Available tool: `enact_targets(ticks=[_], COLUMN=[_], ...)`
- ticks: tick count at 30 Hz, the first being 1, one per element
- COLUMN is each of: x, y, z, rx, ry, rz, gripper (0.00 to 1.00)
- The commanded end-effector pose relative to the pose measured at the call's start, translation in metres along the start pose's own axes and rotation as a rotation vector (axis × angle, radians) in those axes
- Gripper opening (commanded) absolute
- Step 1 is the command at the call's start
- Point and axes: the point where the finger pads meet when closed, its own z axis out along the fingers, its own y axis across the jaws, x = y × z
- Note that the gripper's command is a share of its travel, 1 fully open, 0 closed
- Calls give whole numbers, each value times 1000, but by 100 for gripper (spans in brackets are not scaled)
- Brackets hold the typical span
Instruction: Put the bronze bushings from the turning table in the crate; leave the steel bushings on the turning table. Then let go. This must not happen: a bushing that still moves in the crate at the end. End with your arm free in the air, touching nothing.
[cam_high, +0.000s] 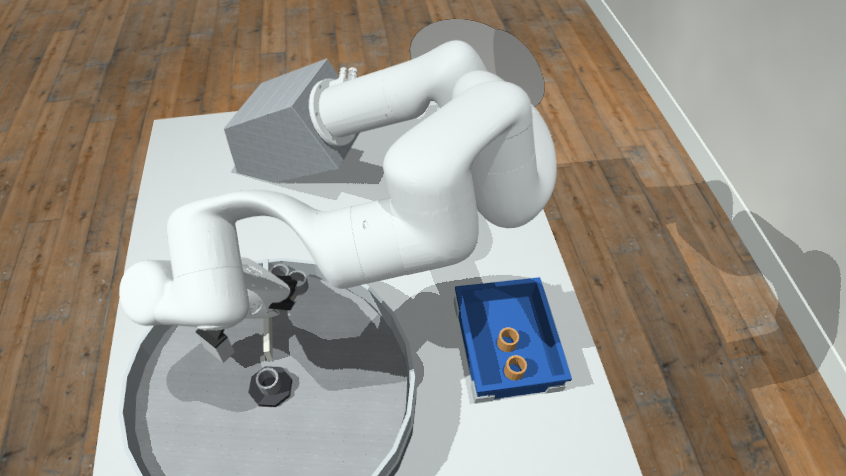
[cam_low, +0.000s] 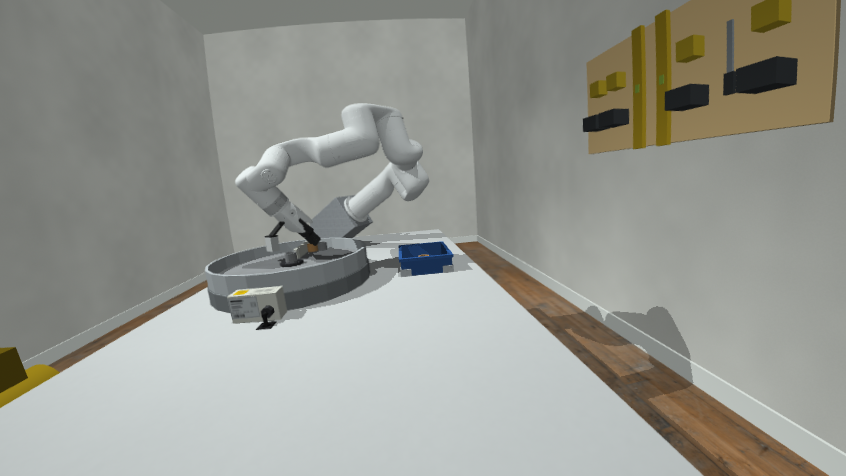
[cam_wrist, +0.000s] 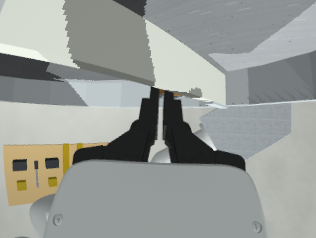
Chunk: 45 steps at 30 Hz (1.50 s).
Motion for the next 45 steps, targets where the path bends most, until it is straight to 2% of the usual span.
enact_targets(ticks=[1,6,16,35,42,45], x=[-10,-25,-41,-42,-48,-54], y=[1,1,1,-1,-11,-23], z=[-13,-32,-50,-50,-45,-40], rx=[-1,-1,-1,-1,-1,-1], ry=[6,6,6,6,6,6], rz=[3,3,3,3,3,3], gripper=[0,0,0,0,0,0])
